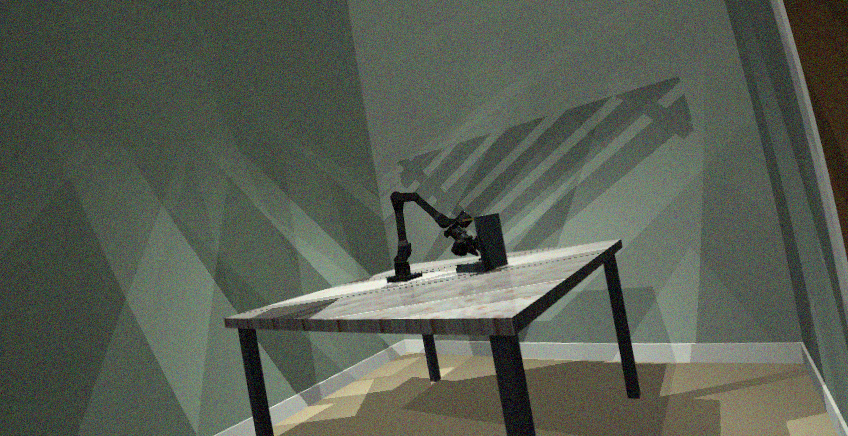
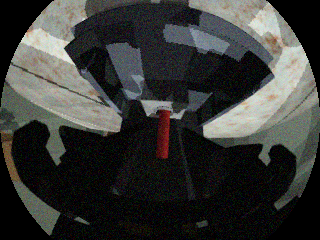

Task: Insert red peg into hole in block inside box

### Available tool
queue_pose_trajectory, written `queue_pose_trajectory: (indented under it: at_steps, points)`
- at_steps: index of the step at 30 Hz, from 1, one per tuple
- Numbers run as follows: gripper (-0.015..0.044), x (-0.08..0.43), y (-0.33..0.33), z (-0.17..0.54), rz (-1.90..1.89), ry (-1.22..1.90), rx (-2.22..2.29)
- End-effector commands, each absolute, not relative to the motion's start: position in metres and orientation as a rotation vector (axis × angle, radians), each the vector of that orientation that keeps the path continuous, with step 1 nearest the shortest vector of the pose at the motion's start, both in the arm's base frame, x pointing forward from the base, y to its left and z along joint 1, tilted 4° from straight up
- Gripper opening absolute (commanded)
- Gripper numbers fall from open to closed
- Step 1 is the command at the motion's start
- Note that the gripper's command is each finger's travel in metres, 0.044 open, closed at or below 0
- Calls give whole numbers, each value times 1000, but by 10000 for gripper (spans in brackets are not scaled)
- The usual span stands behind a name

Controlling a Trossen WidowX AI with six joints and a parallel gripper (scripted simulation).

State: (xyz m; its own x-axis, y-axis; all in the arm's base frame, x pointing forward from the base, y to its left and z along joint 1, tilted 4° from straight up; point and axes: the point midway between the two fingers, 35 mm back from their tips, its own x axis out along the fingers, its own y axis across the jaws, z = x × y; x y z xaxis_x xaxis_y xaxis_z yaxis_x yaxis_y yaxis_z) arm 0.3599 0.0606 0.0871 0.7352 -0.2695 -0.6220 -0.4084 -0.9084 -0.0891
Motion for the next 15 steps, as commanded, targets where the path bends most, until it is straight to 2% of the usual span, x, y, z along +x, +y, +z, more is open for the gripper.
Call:
queue_pose_trajectory:
  at_steps: [1,6,14,15]
  points:
    - [220,344,67,86,930,540,-2716]
    - [220,328,73,85,931,540,-2716]
    - [430,310,86,107,942,541,-2707]
    - [440,306,87,111,943,541,-2707]
